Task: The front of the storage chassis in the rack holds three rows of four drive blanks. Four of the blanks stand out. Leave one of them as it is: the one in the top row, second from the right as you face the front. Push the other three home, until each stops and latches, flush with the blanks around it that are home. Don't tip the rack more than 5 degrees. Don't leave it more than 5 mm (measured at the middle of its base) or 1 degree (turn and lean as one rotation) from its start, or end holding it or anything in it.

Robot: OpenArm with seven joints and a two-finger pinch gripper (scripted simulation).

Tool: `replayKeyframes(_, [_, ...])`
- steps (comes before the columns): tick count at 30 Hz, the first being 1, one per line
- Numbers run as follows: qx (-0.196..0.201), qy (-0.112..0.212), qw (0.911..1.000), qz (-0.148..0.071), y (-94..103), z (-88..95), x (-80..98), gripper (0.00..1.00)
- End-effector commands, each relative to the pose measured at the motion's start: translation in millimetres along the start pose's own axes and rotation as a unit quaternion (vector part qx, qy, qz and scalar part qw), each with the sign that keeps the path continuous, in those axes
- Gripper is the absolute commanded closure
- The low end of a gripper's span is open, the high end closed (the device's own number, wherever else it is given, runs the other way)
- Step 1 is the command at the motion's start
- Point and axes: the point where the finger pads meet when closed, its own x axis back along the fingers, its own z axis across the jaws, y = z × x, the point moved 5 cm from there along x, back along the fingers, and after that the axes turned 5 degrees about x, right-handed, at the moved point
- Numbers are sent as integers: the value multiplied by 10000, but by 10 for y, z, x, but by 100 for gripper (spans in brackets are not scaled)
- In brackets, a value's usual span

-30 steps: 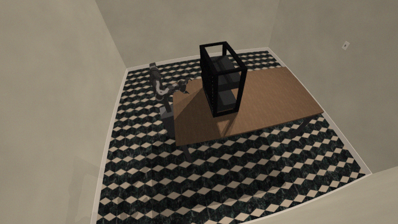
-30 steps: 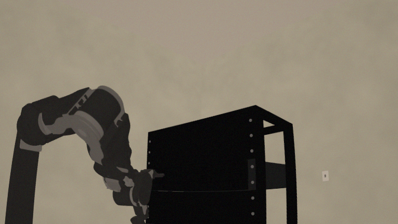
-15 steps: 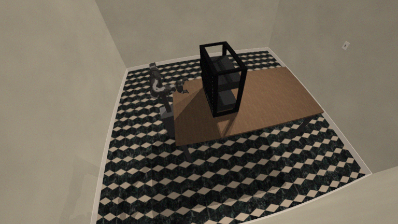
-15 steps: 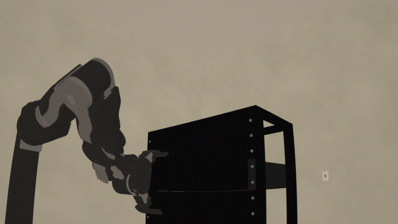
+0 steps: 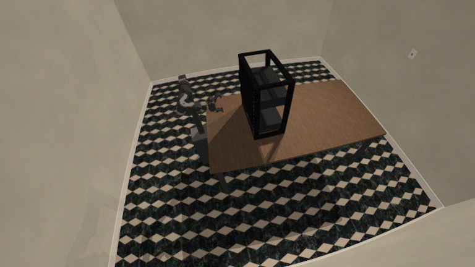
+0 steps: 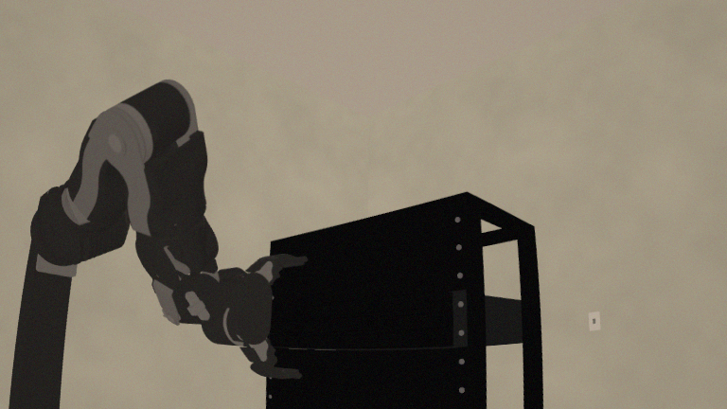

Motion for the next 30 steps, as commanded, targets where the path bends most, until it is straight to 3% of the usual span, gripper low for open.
replayKeyframes(1, [-4, 101, 9999, -77, 23, 30, 14, 0])
replayKeyframes(7, [6, 152, 9997, -185, 63, 49, 52, 0])
replayKeyframes(30, [8, 163, 9996, -215, 74, 52, 61, 0])
